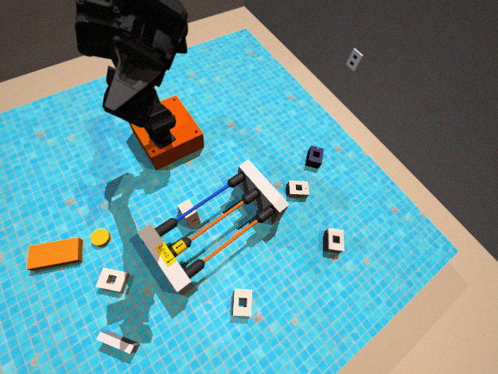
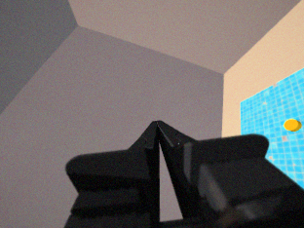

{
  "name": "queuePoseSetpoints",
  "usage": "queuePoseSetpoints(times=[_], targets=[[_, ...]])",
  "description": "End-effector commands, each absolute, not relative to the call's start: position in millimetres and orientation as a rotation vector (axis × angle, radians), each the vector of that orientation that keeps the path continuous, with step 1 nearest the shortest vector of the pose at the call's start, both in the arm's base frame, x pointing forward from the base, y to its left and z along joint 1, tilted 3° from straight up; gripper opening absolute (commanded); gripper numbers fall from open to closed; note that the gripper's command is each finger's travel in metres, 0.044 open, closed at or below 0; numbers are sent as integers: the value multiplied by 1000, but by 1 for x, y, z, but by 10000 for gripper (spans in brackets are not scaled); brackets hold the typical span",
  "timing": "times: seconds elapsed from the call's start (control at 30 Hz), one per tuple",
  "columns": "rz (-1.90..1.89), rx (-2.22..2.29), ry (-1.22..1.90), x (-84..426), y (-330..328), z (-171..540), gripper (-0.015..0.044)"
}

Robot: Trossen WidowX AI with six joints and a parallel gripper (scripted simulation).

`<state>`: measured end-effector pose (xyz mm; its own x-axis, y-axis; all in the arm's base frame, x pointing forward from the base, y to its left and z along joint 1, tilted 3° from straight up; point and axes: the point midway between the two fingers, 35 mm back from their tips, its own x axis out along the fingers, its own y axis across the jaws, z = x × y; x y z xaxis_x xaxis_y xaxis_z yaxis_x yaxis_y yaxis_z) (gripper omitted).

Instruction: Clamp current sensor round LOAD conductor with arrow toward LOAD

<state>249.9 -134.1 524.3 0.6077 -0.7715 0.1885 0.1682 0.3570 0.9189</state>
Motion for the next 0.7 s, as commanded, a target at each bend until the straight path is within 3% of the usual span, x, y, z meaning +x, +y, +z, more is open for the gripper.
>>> queuePoseSetpoints(times=[0.0, 0.27, 0.5, 0.67], targets=[[-669, 1025, -680, 251, -133, 523, 26], [-414, 561, -289, 303, -78, 439, 236], [-78, 96, -74, 318, -14, 344, 420], [0, 0, -50, 316, 0, 323, 440]])
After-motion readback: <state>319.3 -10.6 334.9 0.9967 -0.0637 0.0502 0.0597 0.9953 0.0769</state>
